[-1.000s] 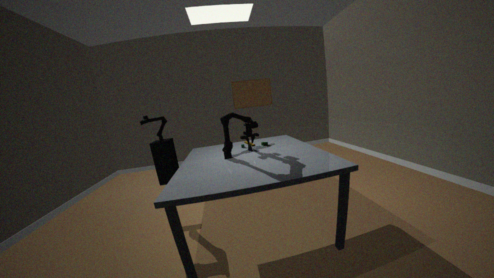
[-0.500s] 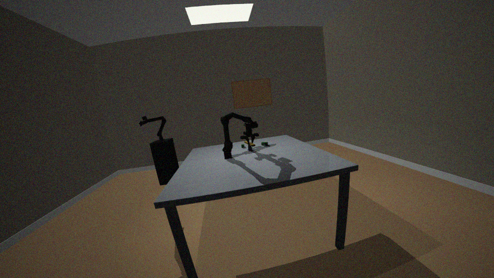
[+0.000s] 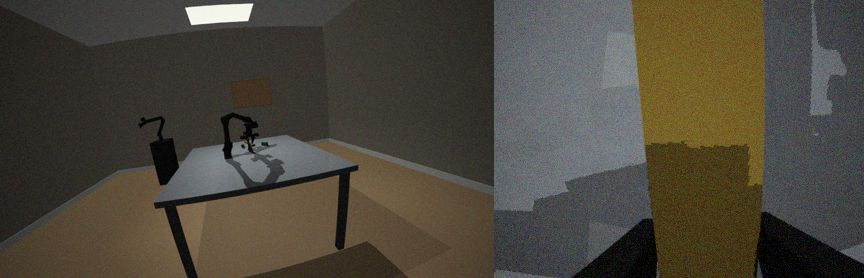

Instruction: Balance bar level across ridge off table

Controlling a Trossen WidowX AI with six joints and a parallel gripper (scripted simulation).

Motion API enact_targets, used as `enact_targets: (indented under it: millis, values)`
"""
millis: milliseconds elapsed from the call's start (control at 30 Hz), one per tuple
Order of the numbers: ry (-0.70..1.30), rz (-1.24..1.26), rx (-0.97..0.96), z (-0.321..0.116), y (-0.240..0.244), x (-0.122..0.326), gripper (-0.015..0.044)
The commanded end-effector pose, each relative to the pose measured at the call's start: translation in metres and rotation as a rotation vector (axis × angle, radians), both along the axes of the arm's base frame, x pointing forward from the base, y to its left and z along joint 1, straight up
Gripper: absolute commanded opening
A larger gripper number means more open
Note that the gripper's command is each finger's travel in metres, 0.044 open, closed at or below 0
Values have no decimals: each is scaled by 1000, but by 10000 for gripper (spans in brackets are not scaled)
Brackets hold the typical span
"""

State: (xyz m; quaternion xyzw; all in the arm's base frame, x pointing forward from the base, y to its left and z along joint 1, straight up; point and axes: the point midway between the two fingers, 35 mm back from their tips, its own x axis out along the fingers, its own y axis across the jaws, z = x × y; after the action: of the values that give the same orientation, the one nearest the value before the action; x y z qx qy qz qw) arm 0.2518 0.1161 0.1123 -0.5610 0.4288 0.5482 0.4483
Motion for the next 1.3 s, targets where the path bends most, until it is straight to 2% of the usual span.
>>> enact_targets:
  millis: [0,1267]
  values:
    - [0,0,0,0,0,0,168]
    - [0,0,0,0,0,0,185]
